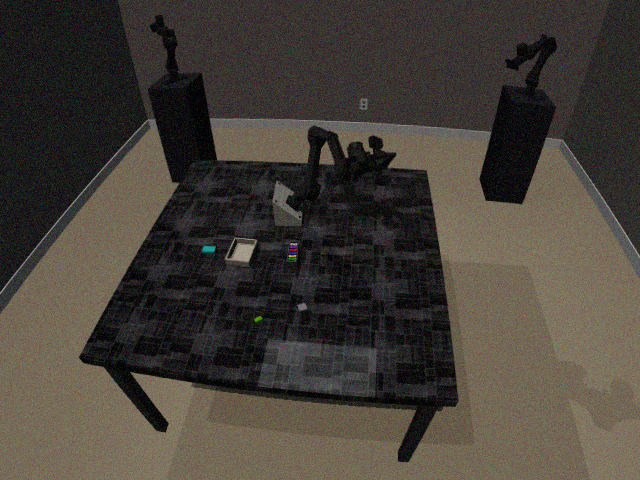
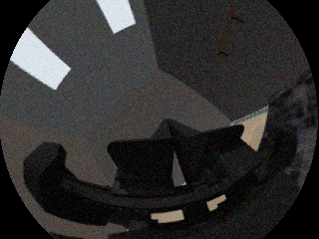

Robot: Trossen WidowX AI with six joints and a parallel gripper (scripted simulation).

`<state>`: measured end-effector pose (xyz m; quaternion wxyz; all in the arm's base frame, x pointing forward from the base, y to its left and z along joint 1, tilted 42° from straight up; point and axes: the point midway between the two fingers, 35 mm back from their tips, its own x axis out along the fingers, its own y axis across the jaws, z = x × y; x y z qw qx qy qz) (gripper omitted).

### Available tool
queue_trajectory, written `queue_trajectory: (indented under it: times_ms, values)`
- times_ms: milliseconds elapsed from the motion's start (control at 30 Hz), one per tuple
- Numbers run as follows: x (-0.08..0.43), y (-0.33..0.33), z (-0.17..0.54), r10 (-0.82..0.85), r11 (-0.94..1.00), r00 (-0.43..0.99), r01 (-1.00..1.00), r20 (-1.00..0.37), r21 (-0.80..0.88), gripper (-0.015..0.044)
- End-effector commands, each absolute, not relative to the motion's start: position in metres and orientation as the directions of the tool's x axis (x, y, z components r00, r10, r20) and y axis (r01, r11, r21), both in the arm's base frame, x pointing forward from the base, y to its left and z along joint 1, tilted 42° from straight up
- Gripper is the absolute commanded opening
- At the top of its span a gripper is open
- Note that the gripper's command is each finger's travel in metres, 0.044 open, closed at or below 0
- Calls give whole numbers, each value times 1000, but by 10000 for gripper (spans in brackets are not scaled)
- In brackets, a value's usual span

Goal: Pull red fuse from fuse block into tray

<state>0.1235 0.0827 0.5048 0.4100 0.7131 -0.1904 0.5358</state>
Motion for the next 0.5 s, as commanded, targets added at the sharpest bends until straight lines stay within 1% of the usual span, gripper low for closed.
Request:
queue_trajectory:
  times_ms: [0, 33, 67, 200, 333, 467]
  values:
    - [126, 84, 504, 175, -585, 360, -710, 916, 391, 26]
    - [132, 90, 502, 196, -567, 380, -708, 904, 421, 53]
    - [144, 98, 498, 231, -535, 413, -702, 881, 469, 61]
    - [198, 129, 470, 369, -369, 570, -635, 734, 679, 61]
    - [251, 149, 430, 460, -193, 709, -508, 535, 839, 61]
    - [299, 154, 379, 499, -21, 813, -334, 299, 942, 61]
